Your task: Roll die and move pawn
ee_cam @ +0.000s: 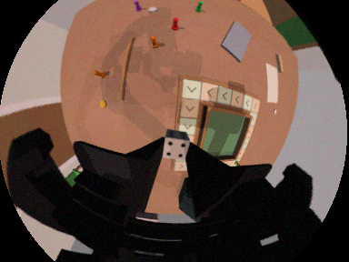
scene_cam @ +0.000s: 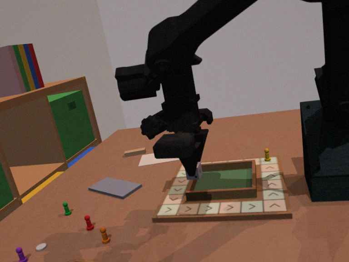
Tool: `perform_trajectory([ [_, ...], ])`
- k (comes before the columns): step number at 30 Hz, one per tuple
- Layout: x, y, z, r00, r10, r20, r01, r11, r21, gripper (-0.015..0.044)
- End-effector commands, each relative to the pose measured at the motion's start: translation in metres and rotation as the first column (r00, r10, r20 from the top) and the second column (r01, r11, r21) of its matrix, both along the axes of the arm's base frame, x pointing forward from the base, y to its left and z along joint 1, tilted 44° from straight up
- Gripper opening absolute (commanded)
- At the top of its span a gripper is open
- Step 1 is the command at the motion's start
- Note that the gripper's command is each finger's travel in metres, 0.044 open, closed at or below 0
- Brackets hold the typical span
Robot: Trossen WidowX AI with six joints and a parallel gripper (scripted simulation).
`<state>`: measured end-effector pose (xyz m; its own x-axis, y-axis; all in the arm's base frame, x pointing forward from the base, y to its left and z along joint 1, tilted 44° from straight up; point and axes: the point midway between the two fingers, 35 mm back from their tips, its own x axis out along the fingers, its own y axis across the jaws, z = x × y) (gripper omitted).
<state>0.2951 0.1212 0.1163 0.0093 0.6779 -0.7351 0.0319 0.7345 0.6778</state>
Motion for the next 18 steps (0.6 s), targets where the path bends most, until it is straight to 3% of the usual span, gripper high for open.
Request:
perform_trajectory([
  [1, 0.001, -0.01, -0.016, 0.988, -0.111, -0.109, 0.111, 0.994, -0.009, 0.0],
  [18, 0.0, -0.049, -0.068, 0.737, -0.492, -0.464, 0.493, 0.86, -0.131, 0.0],
])
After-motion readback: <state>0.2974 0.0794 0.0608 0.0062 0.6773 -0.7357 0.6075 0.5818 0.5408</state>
